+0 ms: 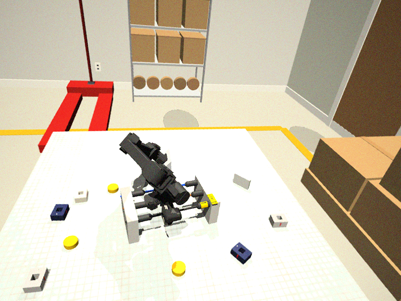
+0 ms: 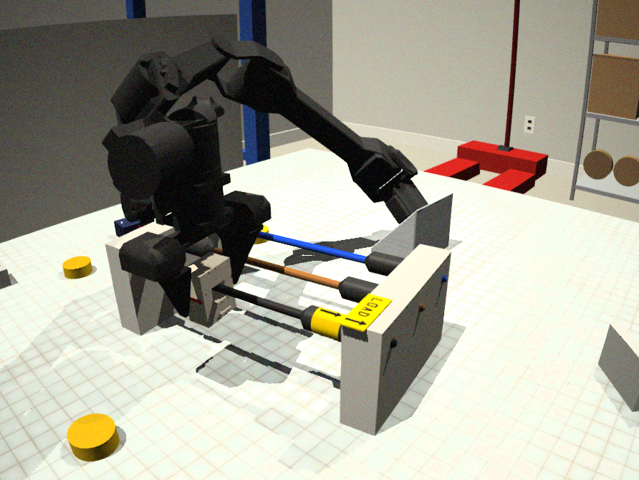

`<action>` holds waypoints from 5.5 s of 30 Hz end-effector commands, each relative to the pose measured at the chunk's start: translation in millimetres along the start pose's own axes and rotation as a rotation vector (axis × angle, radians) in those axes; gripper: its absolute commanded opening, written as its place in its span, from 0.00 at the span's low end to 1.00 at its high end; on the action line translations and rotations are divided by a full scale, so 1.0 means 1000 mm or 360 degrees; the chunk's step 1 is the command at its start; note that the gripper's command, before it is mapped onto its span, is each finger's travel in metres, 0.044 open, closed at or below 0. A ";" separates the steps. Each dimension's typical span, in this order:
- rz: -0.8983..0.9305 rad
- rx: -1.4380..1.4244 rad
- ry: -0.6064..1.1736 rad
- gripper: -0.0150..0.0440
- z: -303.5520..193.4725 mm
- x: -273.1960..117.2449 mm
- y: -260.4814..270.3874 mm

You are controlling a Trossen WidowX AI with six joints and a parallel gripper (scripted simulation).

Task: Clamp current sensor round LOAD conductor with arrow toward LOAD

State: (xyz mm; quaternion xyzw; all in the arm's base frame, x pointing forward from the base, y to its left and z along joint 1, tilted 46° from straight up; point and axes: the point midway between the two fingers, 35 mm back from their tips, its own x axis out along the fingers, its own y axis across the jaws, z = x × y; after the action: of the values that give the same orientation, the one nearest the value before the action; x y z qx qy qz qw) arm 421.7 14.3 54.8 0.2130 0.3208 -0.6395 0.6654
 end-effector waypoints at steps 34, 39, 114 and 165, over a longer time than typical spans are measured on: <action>0.0434 0.0002 -0.0002 1.00 -0.002 -0.094 -0.031; 0.0434 0.0002 -0.0002 1.00 -0.002 -0.094 -0.031; 0.0434 0.0002 -0.0002 1.00 -0.002 -0.094 -0.031; 0.0434 0.0002 -0.0002 1.00 -0.002 -0.094 -0.031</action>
State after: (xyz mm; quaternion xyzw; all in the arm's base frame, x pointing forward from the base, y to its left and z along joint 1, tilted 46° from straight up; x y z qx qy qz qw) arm 392.5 79.9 122.7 0.2541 0.2912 -0.5430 0.7455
